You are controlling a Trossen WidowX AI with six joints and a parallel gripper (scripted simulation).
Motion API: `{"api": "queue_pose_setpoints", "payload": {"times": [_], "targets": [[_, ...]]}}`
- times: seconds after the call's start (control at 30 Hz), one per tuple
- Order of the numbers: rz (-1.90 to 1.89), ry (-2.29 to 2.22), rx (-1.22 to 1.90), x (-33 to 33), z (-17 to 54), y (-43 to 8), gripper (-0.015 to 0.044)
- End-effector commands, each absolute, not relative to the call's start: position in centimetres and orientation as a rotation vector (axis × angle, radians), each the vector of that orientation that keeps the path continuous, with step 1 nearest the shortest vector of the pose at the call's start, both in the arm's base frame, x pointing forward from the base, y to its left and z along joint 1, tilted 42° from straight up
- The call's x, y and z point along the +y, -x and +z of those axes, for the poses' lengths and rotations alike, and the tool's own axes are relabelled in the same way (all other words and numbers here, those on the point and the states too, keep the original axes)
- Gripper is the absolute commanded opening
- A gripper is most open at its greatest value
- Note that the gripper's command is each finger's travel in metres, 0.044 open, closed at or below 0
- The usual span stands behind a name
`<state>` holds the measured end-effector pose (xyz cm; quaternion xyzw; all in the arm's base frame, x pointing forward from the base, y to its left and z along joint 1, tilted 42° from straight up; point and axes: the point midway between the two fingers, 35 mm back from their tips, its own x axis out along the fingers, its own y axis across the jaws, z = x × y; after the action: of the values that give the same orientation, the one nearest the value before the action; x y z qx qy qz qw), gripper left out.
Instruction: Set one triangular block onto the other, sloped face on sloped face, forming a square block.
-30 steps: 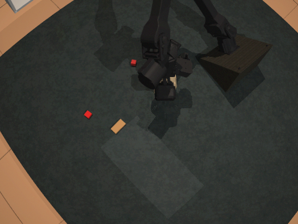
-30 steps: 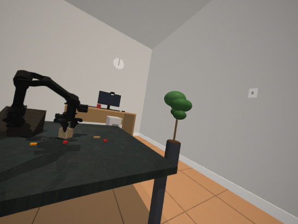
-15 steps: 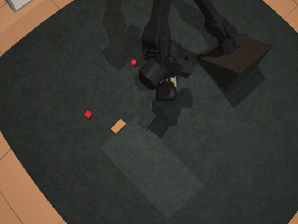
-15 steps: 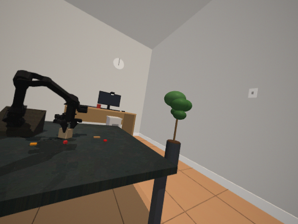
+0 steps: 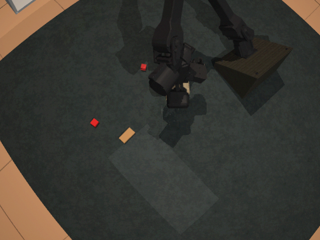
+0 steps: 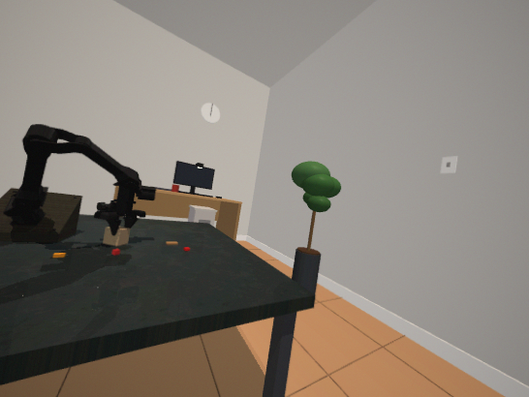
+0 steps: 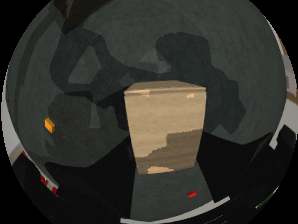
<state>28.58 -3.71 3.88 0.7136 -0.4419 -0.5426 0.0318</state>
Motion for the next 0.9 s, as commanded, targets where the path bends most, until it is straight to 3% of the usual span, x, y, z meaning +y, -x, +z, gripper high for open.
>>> {"api": "queue_pose_setpoints", "payload": {"times": [0.0, 0.5, 0.87], "targets": [[-1.660, -2.203, -1.359, -3.78, 4.01, -28.64, 0.0000], [-1.665, -2.201, -1.360, -3.79, 3.91, -28.60, 0.0000], [-1.670, -2.198, -1.361, -3.77, 3.79, -28.54, 0.0289]]}}
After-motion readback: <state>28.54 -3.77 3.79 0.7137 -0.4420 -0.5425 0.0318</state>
